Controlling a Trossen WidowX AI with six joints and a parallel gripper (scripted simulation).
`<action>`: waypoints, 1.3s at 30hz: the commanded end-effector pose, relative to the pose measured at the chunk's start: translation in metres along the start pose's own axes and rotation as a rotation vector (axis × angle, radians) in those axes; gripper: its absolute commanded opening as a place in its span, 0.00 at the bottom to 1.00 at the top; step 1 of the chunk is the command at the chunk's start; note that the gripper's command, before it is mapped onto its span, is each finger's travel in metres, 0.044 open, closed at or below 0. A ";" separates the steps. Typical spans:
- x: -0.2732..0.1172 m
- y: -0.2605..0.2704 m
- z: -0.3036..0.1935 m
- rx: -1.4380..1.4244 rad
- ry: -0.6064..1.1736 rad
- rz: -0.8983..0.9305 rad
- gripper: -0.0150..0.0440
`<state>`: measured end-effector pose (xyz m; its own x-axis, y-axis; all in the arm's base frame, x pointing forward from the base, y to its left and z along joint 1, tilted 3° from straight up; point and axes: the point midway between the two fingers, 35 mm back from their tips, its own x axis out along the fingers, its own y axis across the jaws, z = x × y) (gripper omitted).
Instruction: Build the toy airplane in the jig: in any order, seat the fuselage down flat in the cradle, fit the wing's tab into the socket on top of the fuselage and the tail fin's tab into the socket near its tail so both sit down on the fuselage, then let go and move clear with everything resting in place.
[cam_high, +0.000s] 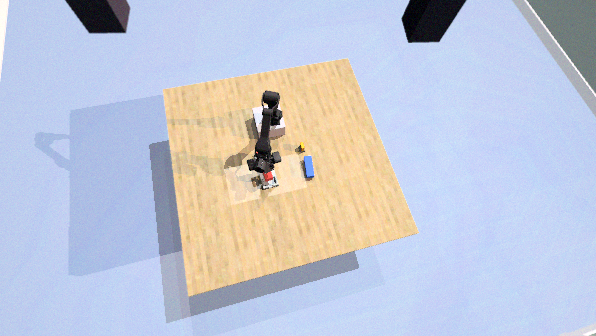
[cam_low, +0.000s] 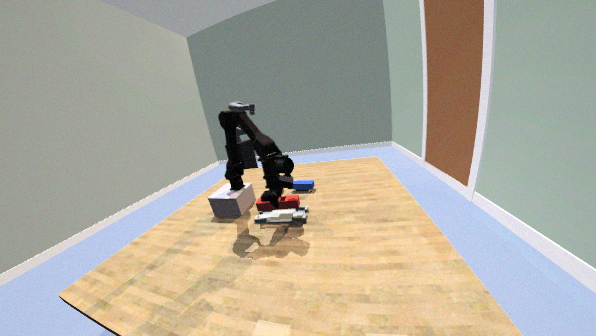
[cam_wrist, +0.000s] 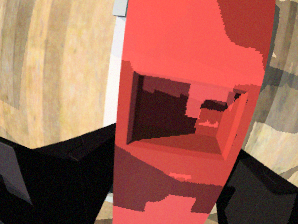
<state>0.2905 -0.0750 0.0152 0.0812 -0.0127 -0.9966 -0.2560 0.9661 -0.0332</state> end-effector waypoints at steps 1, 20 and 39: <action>0.008 0.002 -0.002 -0.005 0.004 0.006 0.59; 0.031 0.003 -0.003 -0.005 0.005 0.006 0.59; 0.029 0.001 -0.001 -0.002 0.003 0.002 0.71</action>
<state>0.2909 -0.0743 -0.0142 0.0770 -0.0114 -0.9970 -0.2584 0.9655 -0.0310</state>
